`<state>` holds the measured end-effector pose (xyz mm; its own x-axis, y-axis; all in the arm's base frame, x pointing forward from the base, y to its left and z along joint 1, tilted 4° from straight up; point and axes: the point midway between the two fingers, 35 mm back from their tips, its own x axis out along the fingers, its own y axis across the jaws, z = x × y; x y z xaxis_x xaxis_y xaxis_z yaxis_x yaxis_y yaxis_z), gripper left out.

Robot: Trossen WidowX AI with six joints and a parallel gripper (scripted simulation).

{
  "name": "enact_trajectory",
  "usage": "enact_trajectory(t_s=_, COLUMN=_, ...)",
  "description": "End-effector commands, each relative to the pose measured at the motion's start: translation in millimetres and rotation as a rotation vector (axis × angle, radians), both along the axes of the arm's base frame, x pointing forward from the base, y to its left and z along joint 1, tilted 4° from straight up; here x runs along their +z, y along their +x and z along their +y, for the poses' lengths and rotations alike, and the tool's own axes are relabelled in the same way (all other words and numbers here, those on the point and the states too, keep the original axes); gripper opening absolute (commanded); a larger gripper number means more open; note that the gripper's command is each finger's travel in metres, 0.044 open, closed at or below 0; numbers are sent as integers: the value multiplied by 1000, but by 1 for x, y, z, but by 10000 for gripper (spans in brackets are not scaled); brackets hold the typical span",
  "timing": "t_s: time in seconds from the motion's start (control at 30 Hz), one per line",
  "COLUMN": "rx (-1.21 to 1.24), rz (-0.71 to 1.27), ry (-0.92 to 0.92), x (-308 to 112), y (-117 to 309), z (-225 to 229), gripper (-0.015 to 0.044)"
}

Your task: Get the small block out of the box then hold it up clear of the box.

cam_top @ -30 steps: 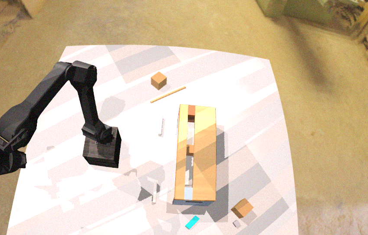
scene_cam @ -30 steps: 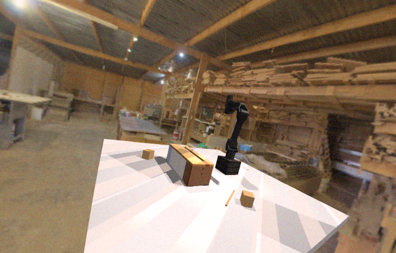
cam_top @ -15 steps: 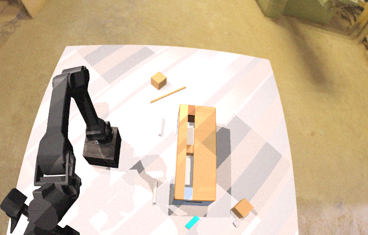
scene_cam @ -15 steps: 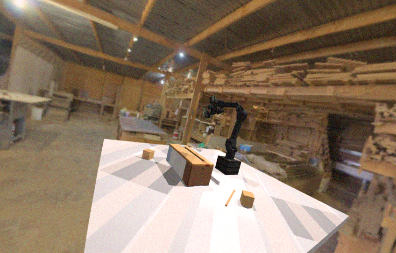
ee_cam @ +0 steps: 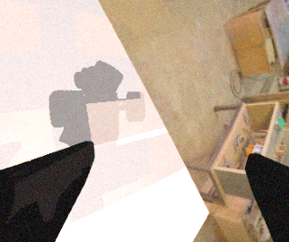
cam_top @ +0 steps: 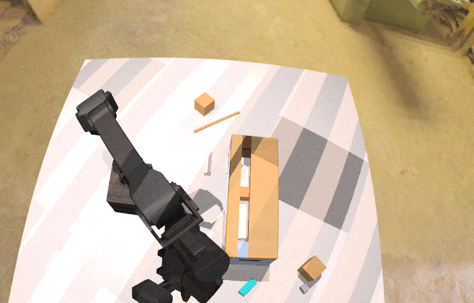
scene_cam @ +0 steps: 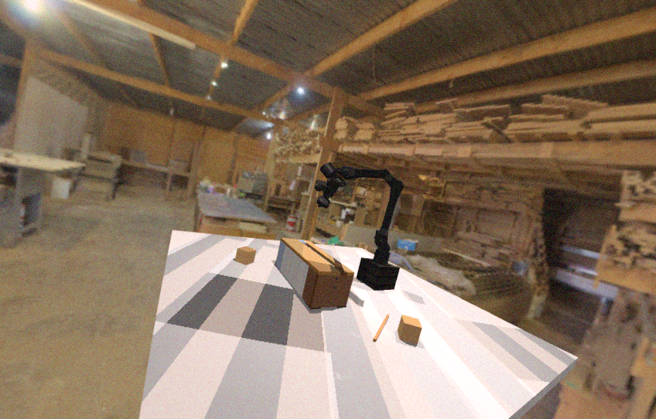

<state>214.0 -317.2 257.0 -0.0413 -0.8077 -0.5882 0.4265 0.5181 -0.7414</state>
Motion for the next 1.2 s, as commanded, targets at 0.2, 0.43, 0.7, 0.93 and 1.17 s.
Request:
enact_trajectory(t_s=0.2, rx=570, rz=355, ry=209, x=-72, y=93, z=117, gripper=400)
enact_trajectory(t_s=0.43, rx=1015, rz=671, ry=306, x=-121, y=118, z=228, gripper=400)
enact_trajectory(t_s=0.7, rx=1525, rz=1113, ry=353, x=-169, y=89, z=357, gripper=400)
enact_trajectory(t_s=0.93, rx=1674, rz=1271, ry=353, x=-181, y=67, z=391, gripper=400)
enact_trajectory(t_s=1.17, rx=1674, rz=1271, ry=352, x=-188, y=68, z=391, gripper=400)
